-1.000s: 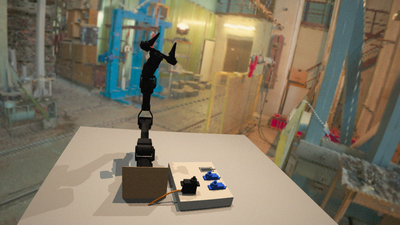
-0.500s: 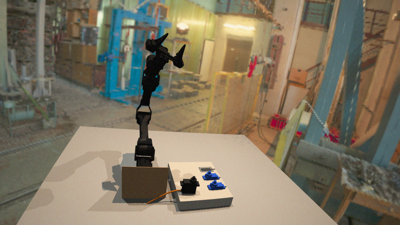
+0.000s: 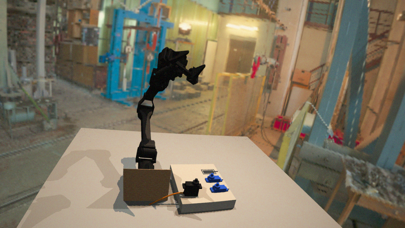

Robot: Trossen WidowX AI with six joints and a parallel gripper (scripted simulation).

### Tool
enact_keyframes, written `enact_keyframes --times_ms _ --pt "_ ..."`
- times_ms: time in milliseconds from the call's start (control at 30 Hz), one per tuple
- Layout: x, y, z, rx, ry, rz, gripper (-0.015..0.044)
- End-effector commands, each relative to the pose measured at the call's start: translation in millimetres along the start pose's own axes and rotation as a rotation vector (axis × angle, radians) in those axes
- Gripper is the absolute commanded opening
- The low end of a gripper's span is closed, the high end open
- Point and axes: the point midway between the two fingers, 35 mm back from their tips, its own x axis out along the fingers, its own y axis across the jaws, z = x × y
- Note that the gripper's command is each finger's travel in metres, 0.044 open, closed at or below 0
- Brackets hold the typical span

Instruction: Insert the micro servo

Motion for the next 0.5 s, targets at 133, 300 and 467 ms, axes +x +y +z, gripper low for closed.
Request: enact_keyframes --times_ms 133,300,467 --pt "26.2 22.1 -61.1 -0.019 0.212 0.09 0.044" --pt "34.9 39.5 -101.2 -0.04 0.356 0.166 0.044" --pt "37.6 58.8 -140.4 -0.063 0.497 0.252 0.044"
